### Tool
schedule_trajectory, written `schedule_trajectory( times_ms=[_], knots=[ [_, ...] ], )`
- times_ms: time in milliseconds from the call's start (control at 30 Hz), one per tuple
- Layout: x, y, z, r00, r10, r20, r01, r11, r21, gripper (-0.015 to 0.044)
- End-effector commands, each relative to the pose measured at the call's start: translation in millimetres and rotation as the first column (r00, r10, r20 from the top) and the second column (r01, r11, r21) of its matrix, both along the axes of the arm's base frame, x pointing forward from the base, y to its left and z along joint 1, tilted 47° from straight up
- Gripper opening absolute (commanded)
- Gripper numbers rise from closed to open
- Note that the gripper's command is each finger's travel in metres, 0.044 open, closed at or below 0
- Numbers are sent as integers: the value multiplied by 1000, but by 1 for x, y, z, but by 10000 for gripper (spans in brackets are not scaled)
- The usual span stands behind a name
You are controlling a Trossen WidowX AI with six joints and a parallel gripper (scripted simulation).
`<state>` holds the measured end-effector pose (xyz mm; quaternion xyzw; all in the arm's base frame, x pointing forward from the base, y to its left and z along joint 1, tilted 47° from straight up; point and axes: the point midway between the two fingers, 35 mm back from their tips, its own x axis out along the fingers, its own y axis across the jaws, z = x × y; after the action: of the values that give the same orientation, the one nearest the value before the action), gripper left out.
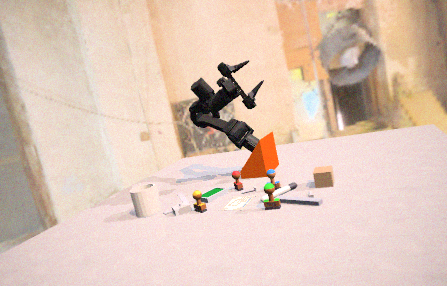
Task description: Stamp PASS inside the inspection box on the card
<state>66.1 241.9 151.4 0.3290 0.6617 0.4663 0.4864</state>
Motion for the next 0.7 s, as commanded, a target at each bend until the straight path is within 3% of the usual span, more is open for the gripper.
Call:
schedule_trajectory(
  times_ms=[0, 200, 433, 667],
  knots=[
    [2, 1, 0, 1000, -5, 0, 5, 1000, -7, 374],
    [59, 21, -15, 987, -155, 36, 159, 956, -248, 227],
    [135, 26, -57, 949, -269, 162, 313, 768, -559, 227],
    [195, 9, -109, 929, -225, 295, 369, 471, -801, 227]
  ],
)
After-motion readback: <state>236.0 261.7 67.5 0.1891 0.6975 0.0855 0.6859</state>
